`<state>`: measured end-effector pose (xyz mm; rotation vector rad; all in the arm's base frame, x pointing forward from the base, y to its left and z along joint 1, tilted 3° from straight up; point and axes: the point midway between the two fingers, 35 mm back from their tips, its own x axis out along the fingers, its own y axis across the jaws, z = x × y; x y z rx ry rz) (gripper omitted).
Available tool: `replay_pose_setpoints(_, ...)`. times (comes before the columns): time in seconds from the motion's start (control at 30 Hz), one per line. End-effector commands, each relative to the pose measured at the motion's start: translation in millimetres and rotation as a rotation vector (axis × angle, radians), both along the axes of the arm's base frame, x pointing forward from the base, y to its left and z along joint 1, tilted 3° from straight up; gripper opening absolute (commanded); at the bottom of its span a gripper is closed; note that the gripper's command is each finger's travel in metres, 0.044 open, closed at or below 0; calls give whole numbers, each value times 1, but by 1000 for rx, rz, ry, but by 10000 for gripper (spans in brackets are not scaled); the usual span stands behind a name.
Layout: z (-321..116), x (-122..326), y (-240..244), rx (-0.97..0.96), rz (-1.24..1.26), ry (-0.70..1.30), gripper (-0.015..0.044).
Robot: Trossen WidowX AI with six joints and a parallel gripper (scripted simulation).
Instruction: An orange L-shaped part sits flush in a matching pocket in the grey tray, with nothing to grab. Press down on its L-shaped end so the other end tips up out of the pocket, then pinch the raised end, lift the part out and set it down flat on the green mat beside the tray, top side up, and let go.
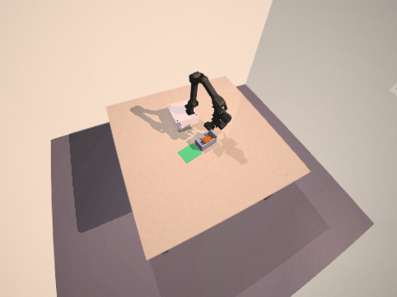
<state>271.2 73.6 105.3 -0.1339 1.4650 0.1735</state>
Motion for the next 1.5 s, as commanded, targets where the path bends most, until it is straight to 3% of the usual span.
replay_pose_setpoints(0.0,0,0,0,1,0,-3,180)
replay_pose_setpoints(0.03,0,0,0,1,0,-3,180)
replay_pose_setpoints(0.17,0,4,-8,17,-189,6,280)
replay_pose_setpoints(0.6,1,23,-73,129,-1542,55,280)
replay_pose_setpoints(1.47,-40,28,-73,131,-1560,55,280)
